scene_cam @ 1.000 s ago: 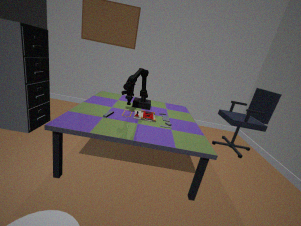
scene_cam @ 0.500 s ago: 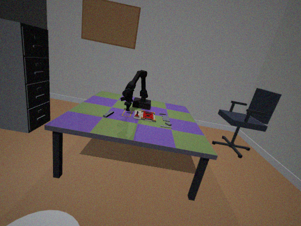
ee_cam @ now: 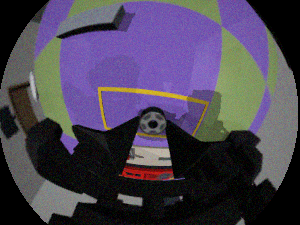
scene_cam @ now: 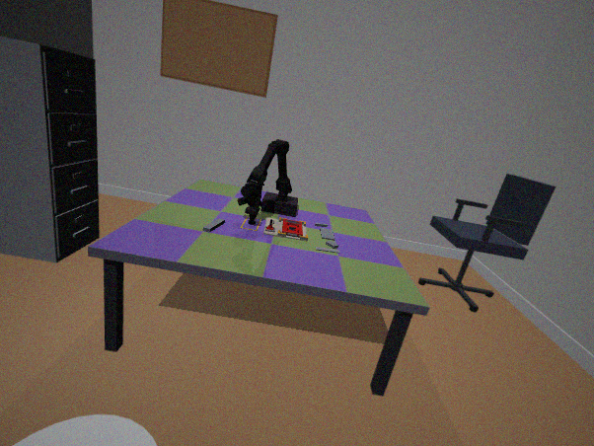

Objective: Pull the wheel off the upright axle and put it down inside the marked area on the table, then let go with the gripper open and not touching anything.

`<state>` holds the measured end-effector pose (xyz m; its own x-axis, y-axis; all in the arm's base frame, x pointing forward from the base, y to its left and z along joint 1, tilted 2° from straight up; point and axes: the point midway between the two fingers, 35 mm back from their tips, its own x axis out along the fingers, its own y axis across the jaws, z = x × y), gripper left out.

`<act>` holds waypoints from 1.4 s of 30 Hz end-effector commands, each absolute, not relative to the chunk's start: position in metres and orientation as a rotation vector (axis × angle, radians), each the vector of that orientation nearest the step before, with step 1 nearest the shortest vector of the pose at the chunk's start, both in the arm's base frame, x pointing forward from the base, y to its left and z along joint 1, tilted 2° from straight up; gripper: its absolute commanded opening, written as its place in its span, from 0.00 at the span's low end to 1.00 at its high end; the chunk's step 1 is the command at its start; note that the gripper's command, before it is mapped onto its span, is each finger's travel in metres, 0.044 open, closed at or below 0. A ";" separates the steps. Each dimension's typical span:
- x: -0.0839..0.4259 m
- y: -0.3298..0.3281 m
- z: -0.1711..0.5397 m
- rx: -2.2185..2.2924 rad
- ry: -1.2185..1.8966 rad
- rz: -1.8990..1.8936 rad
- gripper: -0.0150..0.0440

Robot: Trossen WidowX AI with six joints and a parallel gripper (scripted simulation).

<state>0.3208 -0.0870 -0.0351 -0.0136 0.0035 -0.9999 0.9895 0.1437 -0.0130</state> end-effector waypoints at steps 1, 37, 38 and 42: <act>0.321 -0.087 -0.035 1.099 1.287 -1.110 0.70; 0.236 -0.063 0.072 1.093 1.288 -1.107 1.00; 0.236 -0.063 0.072 1.093 1.288 -1.107 1.00; 0.236 -0.063 0.072 1.093 1.288 -1.107 1.00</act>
